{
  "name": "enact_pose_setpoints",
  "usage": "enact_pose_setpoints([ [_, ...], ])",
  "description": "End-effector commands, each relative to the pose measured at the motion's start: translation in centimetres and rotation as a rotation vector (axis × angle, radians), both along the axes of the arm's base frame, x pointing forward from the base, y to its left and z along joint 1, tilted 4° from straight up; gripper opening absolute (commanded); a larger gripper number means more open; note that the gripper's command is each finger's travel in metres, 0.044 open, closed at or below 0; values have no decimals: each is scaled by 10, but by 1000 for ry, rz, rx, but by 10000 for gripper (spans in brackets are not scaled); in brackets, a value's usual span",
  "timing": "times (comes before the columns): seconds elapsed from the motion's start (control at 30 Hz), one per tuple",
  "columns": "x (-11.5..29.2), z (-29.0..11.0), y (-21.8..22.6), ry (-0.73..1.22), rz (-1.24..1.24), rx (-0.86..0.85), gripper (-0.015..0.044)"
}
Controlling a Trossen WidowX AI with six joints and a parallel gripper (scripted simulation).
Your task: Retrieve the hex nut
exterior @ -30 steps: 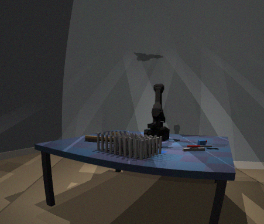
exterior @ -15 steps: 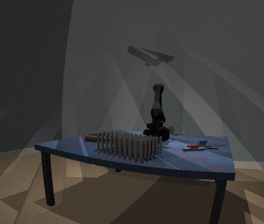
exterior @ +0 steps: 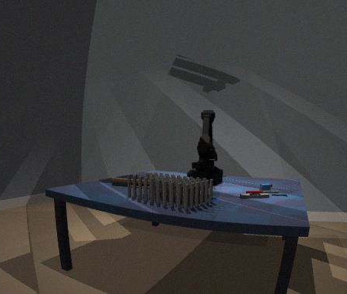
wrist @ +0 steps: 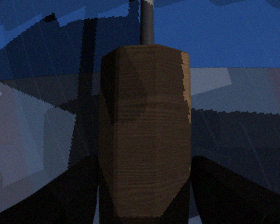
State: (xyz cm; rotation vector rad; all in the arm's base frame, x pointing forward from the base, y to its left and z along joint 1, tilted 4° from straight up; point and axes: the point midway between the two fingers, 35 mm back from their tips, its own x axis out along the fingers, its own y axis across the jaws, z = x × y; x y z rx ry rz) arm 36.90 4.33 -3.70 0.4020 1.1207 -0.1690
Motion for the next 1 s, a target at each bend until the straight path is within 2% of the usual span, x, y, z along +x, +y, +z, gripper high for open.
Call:
enact_pose_setpoints([
  [0.0,6,3,0,-11,5,2,0],
  [0.97,23,3,-6,-13,5,2,0],
])
